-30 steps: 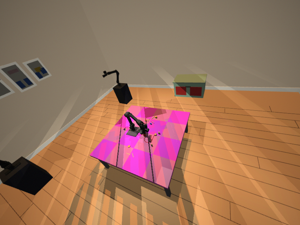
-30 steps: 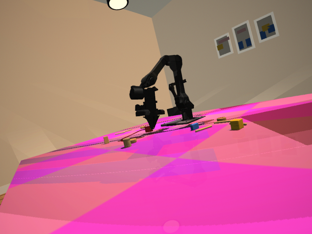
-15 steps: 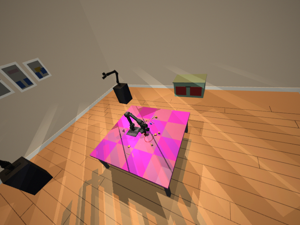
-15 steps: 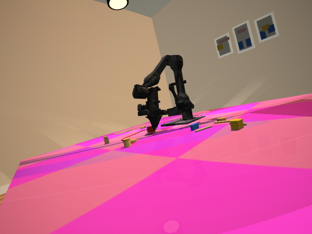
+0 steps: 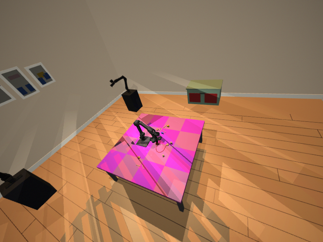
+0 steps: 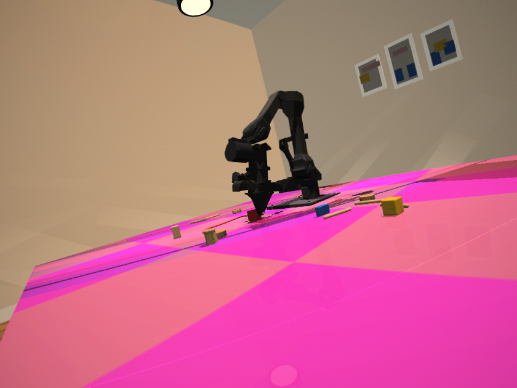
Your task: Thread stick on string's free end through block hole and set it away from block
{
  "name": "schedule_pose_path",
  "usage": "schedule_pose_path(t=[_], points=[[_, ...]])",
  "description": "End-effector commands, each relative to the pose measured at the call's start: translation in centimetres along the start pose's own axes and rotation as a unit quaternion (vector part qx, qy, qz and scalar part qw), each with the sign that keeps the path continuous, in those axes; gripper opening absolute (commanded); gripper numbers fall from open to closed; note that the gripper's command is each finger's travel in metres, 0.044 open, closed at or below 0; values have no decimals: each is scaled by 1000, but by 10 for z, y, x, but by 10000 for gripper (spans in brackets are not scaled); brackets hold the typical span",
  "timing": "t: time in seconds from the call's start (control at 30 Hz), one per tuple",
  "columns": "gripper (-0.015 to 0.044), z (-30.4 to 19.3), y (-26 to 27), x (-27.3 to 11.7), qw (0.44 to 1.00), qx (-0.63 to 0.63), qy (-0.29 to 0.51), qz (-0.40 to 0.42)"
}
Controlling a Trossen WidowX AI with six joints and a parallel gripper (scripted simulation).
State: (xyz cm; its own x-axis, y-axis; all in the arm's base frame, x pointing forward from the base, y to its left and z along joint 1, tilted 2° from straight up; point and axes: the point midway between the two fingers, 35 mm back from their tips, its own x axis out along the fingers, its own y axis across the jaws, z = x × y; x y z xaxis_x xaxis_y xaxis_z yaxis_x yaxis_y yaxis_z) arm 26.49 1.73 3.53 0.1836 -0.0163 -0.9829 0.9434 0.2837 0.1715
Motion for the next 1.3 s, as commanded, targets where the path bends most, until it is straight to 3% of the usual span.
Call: schedule_pose_path(t=[0.0, 1.27], points=[[0, -6, -3, 3, 1000, 2, -1, -2], [0, -59, 0, 0, 1000, 1, 0, 30]])
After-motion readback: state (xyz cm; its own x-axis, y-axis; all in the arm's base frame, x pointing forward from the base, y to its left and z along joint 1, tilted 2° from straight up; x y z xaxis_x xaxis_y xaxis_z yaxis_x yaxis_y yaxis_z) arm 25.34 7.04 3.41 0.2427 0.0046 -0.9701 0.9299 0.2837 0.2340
